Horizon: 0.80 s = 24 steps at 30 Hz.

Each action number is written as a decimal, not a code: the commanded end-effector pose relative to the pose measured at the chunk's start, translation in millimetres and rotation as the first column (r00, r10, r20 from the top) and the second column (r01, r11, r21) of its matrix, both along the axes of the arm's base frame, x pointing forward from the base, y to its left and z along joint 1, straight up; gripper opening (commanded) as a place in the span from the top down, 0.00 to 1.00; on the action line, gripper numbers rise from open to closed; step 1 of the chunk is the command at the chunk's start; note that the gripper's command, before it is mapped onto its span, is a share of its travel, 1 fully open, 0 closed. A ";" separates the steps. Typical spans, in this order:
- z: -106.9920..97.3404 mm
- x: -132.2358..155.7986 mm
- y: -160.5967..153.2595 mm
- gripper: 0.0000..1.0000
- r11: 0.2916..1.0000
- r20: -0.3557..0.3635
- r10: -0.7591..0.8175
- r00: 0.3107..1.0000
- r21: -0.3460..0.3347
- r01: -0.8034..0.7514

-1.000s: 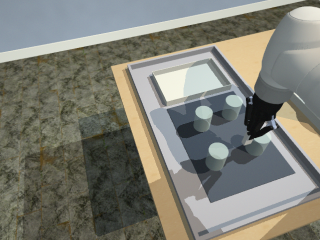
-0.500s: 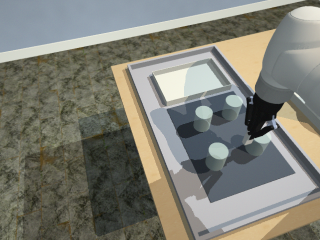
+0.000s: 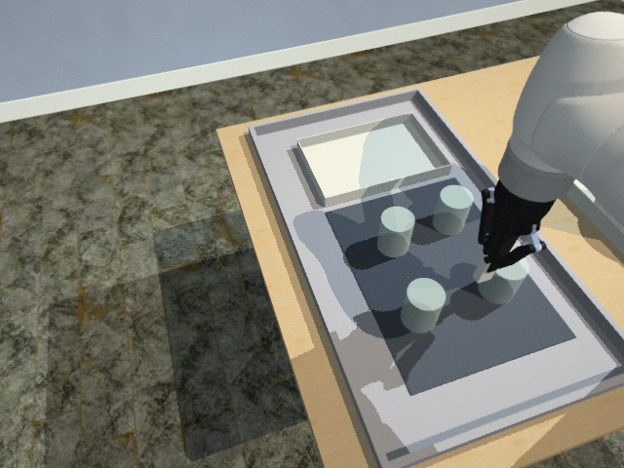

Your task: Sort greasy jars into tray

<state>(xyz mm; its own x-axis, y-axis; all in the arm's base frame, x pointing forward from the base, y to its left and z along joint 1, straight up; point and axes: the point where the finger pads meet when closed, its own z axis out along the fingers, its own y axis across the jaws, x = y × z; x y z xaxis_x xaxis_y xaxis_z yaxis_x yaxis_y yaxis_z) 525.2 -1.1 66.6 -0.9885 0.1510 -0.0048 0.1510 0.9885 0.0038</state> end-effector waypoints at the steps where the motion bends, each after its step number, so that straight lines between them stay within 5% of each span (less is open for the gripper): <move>1: 0.1 -0.4 0.1 1.00 1.000 0.000 0.000 1.000 0.000 0.000; 24: 0.1 -3.0 0.5 1.00 1.000 0.000 0.000 1.000 0.000 0.000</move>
